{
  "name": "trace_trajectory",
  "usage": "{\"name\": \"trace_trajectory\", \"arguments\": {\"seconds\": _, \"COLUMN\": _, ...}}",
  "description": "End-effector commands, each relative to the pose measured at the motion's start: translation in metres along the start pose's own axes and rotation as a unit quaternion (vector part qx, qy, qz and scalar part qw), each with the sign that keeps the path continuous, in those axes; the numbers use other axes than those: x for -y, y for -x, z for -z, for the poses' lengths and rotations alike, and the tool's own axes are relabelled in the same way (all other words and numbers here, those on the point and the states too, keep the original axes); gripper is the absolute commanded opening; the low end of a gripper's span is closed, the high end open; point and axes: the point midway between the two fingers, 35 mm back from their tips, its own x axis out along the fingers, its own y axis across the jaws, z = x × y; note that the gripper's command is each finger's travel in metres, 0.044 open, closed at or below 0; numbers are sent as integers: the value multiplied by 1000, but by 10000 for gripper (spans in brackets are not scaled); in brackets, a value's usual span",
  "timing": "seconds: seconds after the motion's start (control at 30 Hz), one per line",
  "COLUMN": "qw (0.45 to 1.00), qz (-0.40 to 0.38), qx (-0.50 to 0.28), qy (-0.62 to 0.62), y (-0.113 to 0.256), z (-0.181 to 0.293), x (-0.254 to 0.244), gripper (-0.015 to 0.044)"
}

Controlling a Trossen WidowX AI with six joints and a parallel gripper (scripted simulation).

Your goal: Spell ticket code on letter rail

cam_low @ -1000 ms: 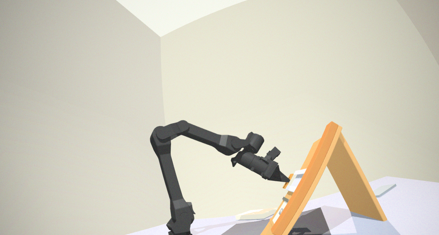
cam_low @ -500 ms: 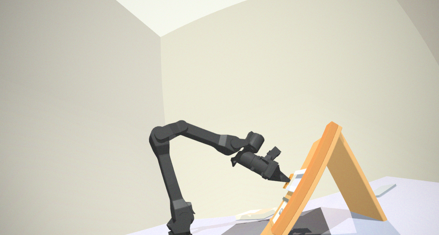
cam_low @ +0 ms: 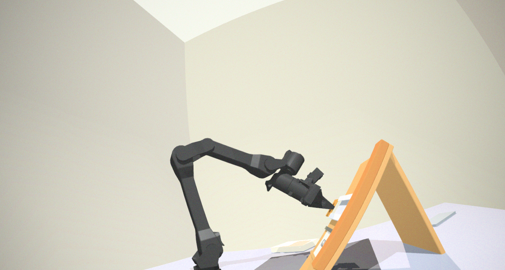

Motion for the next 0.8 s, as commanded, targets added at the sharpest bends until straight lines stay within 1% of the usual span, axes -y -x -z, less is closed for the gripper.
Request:
{"name": "trace_trajectory", "arguments": {"seconds": 0.0, "qw": 1000, "qz": -2, "qx": 0, "qy": 1, "y": 0, "z": 0, "x": 2, "gripper": 0}}
{"name": "trace_trajectory", "arguments": {"seconds": 0.77, "qw": 1000, "qz": -1, "qx": 0, "qy": 1, "y": 0, "z": 0, "x": 13, "gripper": 0}}
